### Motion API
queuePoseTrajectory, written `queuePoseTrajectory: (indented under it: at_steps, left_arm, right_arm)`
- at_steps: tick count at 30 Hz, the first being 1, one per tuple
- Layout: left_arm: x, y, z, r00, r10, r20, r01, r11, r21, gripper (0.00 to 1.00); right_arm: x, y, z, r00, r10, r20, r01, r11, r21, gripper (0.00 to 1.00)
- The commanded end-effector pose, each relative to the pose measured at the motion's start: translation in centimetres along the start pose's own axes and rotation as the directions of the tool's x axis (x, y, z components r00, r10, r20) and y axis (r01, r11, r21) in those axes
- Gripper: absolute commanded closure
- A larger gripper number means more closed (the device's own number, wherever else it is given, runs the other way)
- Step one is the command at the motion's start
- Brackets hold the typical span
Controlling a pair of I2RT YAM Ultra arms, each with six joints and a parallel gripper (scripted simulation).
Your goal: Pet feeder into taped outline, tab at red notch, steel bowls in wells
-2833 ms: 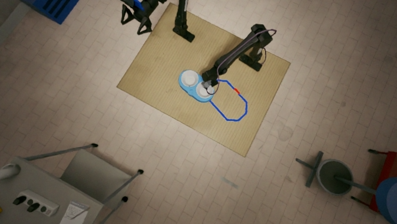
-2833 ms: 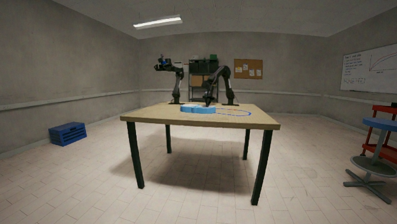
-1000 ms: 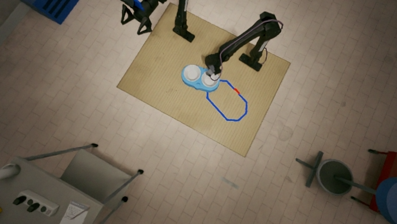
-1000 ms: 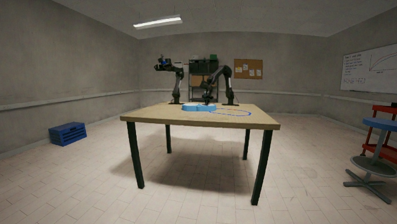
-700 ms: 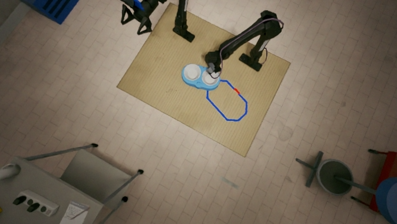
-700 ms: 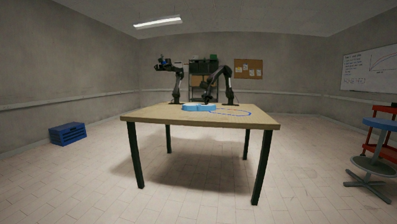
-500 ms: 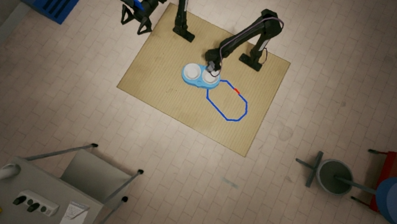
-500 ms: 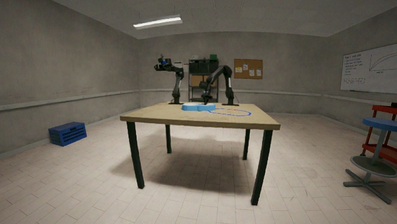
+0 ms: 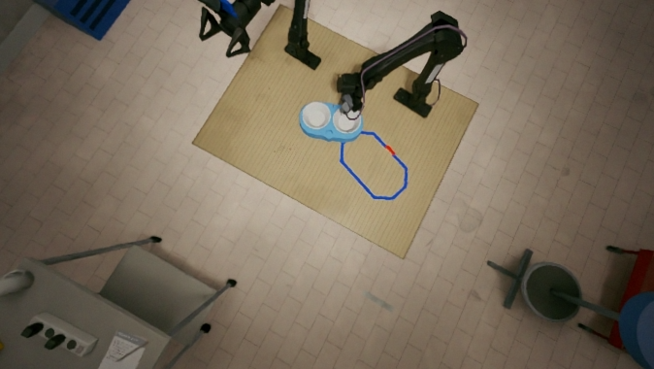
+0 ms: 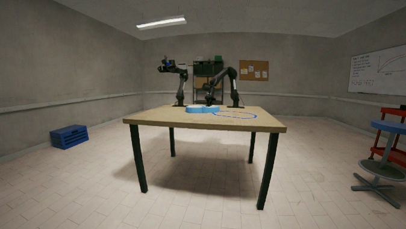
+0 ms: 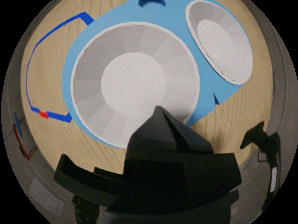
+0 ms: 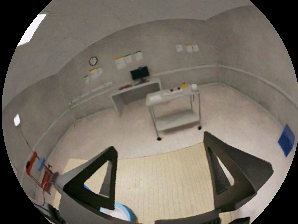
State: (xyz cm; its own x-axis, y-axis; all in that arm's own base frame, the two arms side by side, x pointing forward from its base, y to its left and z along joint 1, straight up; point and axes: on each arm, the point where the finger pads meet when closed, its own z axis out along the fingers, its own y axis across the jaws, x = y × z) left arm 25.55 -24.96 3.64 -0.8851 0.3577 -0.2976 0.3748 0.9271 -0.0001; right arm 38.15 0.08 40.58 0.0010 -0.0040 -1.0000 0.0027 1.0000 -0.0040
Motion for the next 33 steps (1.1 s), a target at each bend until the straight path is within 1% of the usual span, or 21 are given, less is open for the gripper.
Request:
queuePoseTrajectory:
  at_steps: [1,2,3,5,6,7,8,18,22,24,26,27,29,32,33]
  left_arm:
    - [-0.1,-1.1,-0.3,1.0,-0.012,-0.002,0.012,1.0,0.001,1.0]
    - [-0.6,-1.5,-1.8,1.0,0.01,0.029,-0.011,0.999,0.036,1.0]
    - [-0.9,-1.6,-2.5,0.999,0.0,0.04,-0.002,0.999,0.042,1.0]
    - [-0.9,-1.6,-2.5,0.999,0.0,0.04,-0.002,0.999,0.042,1.0]
    - [-0.8,-1.0,-2.4,0.999,-0.004,0.034,0.004,1.0,0.023,1.0]
    - [-1.1,-1.4,-3.0,0.999,0.004,0.046,-0.005,1.0,0.025,1.0]
    - [-0.7,-1.2,-3.2,0.999,0.005,0.038,-0.005,1.0,0.021,1.0]
    - [-0.9,-1.0,-6.7,0.999,-0.001,0.046,0.0,1.0,0.02,1.0]
    - [-1.1,-0.5,-6.7,0.999,-0.013,0.047,0.012,1.0,0.015,1.0]
    - [-1.0,-0.2,-5.8,1.0,-0.018,0.023,0.018,1.0,-0.002,1.0]
    - [-1.2,-0.3,-5.9,0.999,-0.019,0.028,0.019,1.0,0.001,1.0]
    - [-1.1,0.0,-5.4,1.0,-0.019,0.015,0.019,1.0,-0.01,1.0]
    - [-1.4,0.1,-6.5,0.999,-0.024,0.045,0.023,1.0,0.006,1.0]
    - [-1.3,-0.4,-6.4,0.999,-0.01,0.044,0.009,1.0,0.008,1.0]
    - [-1.2,-0.1,-5.8,1.0,-0.011,0.029,0.011,1.0,-0.003,0.7]
  right_arm:
    - [-3.2,-0.2,-0.1,0.997,-0.012,0.08,0.012,1.0,0.001,0.0]
    - [-3.2,-0.2,-0.1,0.997,-0.012,0.08,0.012,1.0,0.001,0.0]
    - [-3.2,-0.2,-0.1,0.997,-0.012,0.08,0.012,1.0,0.001,0.0]
    - [-3.2,-0.2,-0.1,0.997,-0.012,0.08,0.012,1.0,0.001,0.0]
    - [-3.2,-0.2,-0.1,0.997,-0.012,0.08,0.012,1.0,0.001,0.0]
    - [-3.2,-0.2,-0.1,0.997,-0.012,0.08,0.012,1.0,0.001,0.0]
    - [-3.2,-0.2,-0.1,0.997,-0.012,0.08,0.012,1.0,0.001,0.0]
    - [-3.2,-0.2,-0.1,0.997,-0.012,0.08,0.012,1.0,0.001,0.0]
    - [-3.2,-0.2,-0.1,0.997,-0.012,0.08,0.012,1.0,0.001,0.0]
    - [-3.2,-0.2,-0.1,0.997,-0.012,0.08,0.012,1.0,0.001,0.0]
    - [-3.2,-0.2,-0.1,0.997,-0.012,0.08,0.012,1.0,0.001,0.0]
    - [-3.2,-0.2,-0.1,0.997,-0.012,0.08,0.012,1.0,0.001,0.0]
    - [-3.2,-0.2,-0.1,0.997,-0.012,0.08,0.012,1.0,0.001,0.0]
    - [-3.2,-0.2,-0.1,0.997,-0.012,0.08,0.012,1.0,0.001,0.0]
    - [-2.8,-0.2,0.4,0.998,0.017,0.06,-0.017,1.0,-0.005,0.0]
